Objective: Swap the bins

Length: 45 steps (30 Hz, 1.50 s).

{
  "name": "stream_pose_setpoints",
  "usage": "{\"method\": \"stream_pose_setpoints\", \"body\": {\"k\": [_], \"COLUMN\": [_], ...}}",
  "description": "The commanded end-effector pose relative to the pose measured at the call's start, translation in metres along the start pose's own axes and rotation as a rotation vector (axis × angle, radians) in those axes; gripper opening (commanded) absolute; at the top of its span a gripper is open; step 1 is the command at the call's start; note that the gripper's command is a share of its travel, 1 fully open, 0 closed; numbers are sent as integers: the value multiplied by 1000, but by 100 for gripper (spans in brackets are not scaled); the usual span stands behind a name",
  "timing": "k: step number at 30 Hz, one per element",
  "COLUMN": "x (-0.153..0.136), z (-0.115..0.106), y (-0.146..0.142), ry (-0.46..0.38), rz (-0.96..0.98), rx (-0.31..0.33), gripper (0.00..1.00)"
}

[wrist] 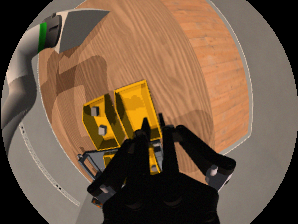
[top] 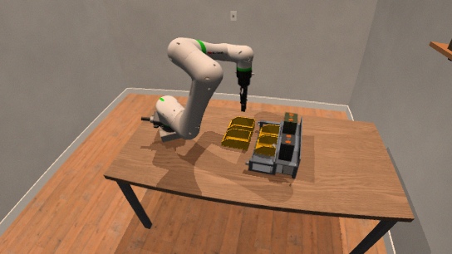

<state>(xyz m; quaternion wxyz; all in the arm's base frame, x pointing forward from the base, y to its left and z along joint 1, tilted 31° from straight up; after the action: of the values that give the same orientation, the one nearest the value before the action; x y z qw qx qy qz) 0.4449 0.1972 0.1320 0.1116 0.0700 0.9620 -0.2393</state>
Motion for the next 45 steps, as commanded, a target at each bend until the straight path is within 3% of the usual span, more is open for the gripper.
{"method": "stream_pose_setpoints", "body": {"k": [1,22,23,42,44,45], "x": [0,0,0,0,0,0], "z": [-3,-8,-8,-8,-10,-13], "y": [0,0,0,0,-10,-29], "ry": [-1,-1,-1,-1,-1,-1], "rz": [0,0,0,0,0,-1], "rx": [-1,-1,-1,-1,-1,-2], "gripper": [24,24,10,10,10,10]}}
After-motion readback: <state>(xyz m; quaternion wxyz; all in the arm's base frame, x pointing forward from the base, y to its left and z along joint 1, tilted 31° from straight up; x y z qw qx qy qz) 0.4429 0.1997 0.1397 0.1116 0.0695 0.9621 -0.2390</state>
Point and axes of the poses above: the point where the finger pads meet when closed, its own z axis out along the fingers, its own y axis across the jaws, x = y × z, the point moved 10 cm from there along -z, back along the fingers, and after that the axes turned 6 degrees about -z, right-handed, at the moved point
